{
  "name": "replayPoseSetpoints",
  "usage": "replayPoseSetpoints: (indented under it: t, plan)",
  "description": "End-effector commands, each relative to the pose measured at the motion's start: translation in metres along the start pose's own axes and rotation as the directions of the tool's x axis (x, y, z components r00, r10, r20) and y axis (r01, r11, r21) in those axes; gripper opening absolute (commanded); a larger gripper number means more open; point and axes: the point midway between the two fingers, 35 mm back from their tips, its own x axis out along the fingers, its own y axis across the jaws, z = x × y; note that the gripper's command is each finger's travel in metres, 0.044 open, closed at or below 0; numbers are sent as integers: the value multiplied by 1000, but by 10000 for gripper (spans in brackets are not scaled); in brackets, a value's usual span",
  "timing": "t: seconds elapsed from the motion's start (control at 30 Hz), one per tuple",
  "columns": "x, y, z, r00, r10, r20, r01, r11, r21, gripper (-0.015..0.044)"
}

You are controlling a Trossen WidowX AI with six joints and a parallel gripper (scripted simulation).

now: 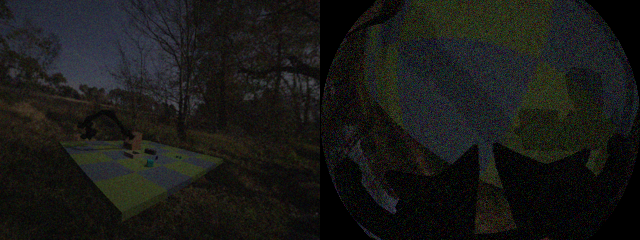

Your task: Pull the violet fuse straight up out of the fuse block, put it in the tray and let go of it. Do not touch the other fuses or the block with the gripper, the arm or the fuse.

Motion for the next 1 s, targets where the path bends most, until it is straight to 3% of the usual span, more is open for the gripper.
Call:
replayPoseSetpoints:
  t: [0.0,0.23,0.43,0.6,0.8,0.97]
  plan:
    - [-12,-44,29,995,-102,4,101,993,58,61]
    - [-51,-122,101,944,-324,59,305,928,213,61]
    - [-83,-163,170,883,-443,154,359,849,387,61]
    - [-113,-183,231,824,-510,247,324,782,533,61]
    - [-139,-190,308,774,-518,363,146,704,695,61]
    - [-160,-188,354,728,-523,444,144,749,647,61]
